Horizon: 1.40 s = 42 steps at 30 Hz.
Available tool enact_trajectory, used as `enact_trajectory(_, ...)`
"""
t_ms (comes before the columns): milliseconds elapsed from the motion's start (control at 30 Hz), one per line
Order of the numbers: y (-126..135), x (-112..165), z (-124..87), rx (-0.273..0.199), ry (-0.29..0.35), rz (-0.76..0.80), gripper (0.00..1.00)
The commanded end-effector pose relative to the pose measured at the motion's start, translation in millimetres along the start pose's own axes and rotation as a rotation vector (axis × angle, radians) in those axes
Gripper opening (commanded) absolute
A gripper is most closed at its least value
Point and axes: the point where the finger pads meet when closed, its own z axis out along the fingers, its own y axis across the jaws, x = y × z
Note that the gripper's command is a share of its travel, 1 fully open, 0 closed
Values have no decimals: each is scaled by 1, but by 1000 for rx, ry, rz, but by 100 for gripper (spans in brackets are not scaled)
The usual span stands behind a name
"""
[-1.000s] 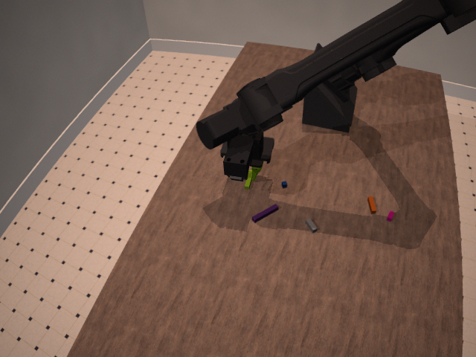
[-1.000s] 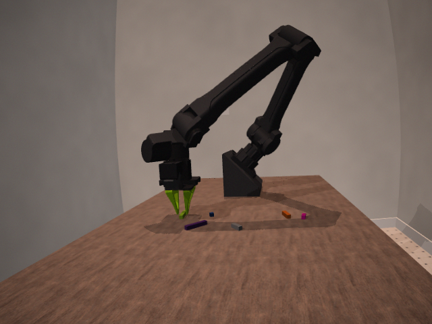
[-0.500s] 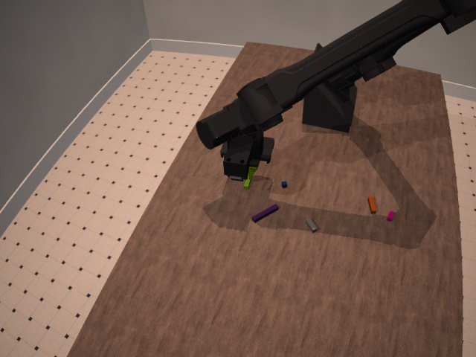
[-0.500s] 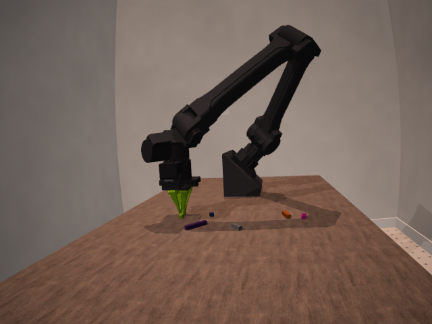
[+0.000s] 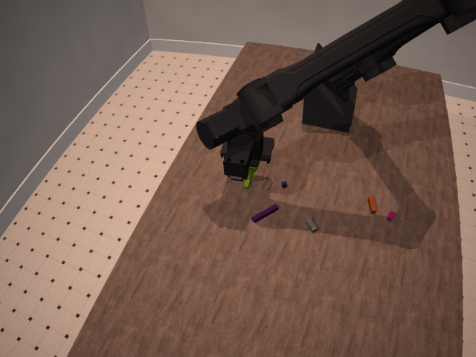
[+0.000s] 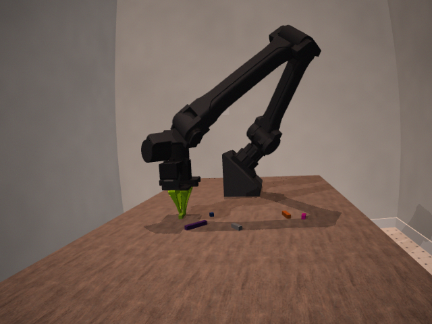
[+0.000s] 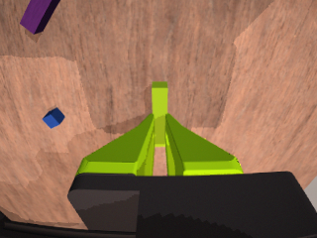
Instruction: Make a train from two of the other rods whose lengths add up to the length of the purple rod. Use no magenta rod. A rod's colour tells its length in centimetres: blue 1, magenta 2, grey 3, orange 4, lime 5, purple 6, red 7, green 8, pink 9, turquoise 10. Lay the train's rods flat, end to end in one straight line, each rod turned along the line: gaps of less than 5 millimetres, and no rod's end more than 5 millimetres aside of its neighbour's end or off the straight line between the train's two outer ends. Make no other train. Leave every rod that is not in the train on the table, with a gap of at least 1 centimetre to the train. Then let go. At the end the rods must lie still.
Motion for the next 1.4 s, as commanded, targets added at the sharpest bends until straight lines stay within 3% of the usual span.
enact_trajectory(0,2,2,9,-4,11,2,5)
enact_trajectory(467,4,4,7,-10,21,6,5)
enact_trajectory(567,-8,-17,-24,24,-35,-21,5)
enact_trajectory(700,-9,-18,-50,29,-38,-25,5)
enact_trajectory(767,-9,-18,-50,29,-38,-25,5)
enact_trajectory(967,-9,-18,-98,35,-38,-27,5)
enact_trajectory(1100,-9,-18,-117,37,-39,-27,5)
enact_trajectory(1267,1,-4,-96,-6,15,-16,5)
enact_trajectory(1367,1,-4,-95,-7,16,-15,5)
